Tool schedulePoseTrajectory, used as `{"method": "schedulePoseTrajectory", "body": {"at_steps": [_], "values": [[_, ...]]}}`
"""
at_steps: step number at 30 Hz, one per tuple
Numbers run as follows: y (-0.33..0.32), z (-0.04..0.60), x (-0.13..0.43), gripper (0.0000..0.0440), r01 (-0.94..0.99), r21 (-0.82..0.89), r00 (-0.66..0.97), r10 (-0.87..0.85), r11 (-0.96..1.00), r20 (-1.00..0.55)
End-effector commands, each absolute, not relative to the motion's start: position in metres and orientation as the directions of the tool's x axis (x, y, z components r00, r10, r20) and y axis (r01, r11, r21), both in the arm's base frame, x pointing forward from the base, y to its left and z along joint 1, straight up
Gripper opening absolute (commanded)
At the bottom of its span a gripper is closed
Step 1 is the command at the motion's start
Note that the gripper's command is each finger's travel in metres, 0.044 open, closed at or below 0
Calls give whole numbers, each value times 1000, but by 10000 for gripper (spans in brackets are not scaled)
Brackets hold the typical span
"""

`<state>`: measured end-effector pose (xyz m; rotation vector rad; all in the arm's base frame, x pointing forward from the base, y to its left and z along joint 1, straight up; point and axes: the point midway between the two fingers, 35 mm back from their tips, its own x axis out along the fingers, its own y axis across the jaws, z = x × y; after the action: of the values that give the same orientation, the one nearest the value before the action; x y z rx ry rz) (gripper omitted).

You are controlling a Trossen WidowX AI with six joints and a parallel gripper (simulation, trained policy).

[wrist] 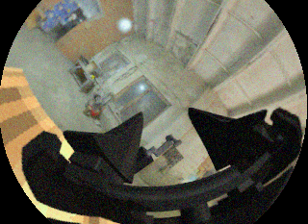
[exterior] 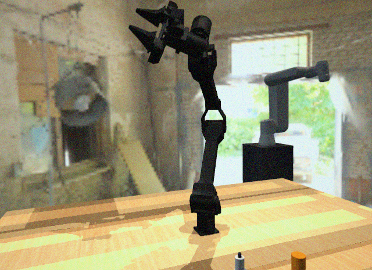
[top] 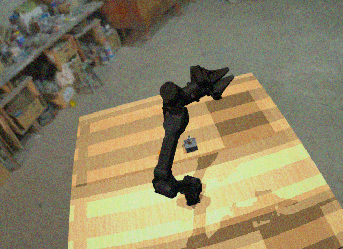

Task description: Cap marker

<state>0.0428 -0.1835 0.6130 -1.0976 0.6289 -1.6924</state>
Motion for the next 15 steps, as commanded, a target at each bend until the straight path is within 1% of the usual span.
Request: {"method": "schedulePoseTrajectory", "body": {"at_steps": [1, 15], "values": [[-187, 607, 52, 305, 461, -817, -77, -933, -346, 352], [-194, 586, 88, 305, 483, -846, 36, -960, -225, 276]]}}
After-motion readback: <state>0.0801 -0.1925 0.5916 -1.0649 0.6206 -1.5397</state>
